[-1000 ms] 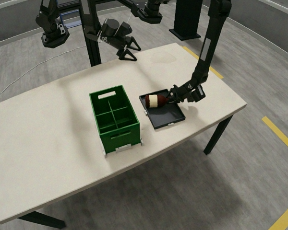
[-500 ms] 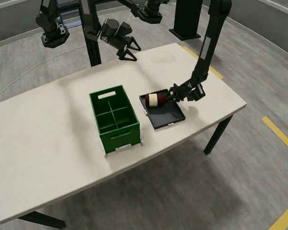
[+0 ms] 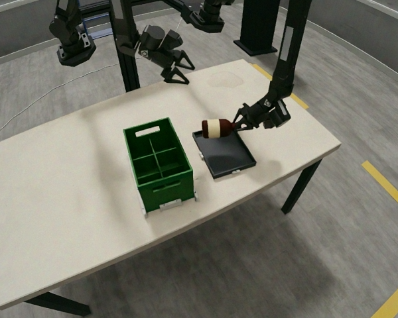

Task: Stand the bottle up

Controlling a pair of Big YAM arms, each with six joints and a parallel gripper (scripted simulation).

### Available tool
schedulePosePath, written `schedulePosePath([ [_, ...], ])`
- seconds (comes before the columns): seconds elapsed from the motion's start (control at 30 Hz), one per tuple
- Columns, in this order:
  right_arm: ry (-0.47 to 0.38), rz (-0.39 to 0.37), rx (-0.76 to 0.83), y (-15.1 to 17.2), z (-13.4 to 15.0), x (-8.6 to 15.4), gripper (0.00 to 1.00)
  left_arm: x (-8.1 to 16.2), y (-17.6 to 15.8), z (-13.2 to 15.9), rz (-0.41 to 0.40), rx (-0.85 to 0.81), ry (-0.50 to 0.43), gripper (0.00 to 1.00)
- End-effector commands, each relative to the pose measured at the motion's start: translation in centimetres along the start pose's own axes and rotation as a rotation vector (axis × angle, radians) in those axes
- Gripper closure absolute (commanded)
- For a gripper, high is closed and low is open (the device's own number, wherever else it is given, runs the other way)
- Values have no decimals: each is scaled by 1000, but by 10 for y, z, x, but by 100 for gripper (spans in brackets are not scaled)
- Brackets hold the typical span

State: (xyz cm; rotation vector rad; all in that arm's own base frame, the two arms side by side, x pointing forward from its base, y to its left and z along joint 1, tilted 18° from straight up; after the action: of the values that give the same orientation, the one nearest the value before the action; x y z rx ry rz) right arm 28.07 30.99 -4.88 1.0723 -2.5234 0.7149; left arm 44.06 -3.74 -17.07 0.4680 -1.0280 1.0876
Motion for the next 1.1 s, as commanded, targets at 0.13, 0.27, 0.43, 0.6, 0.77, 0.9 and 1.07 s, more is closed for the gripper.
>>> schedulePosePath([
  [0.13, -7, 13, -28, -8, -27, 45, 0, 2, -8, 42, -22, -1, 20, 72],
  [0.27, -8, 29, -35, -14, -34, 70, 0, 2, -16, 43, 0, -77, 3, 72],
  [0.43, -8, 43, -39, -19, -37, 88, 0, 4, -41, 45, 70, -301, -67, 72],
  [0.6, -9, 51, -41, -21, -37, 96, 0, 9, -75, 51, 151, -525, -168, 72],
  [0.77, -14, 57, -44, -24, -38, 100, 0, 18, -111, 64, 234, -748, -283, 72],
  [0.9, -2, 56, -40, -23, -35, 101, 0, 28, -140, 77, 300, -926, -384, 72],
  [1.07, 0, 55, -39, -23, -34, 102, 0, 40, -156, 79, 341, -1053, -475, 72],
])
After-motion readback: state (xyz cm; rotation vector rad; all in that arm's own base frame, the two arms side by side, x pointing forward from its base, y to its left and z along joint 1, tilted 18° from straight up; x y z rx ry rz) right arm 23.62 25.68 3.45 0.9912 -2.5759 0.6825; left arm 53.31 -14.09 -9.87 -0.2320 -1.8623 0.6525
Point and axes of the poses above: on each arm, the point where the finger pads meet when closed, its own x axis back along the fingers, its own y axis across the jaws, z = x × y, the point moved 4 cm from there along x, back along the fingers, and after that the axes turned 2 degrees about x, right-handed, at the moved point
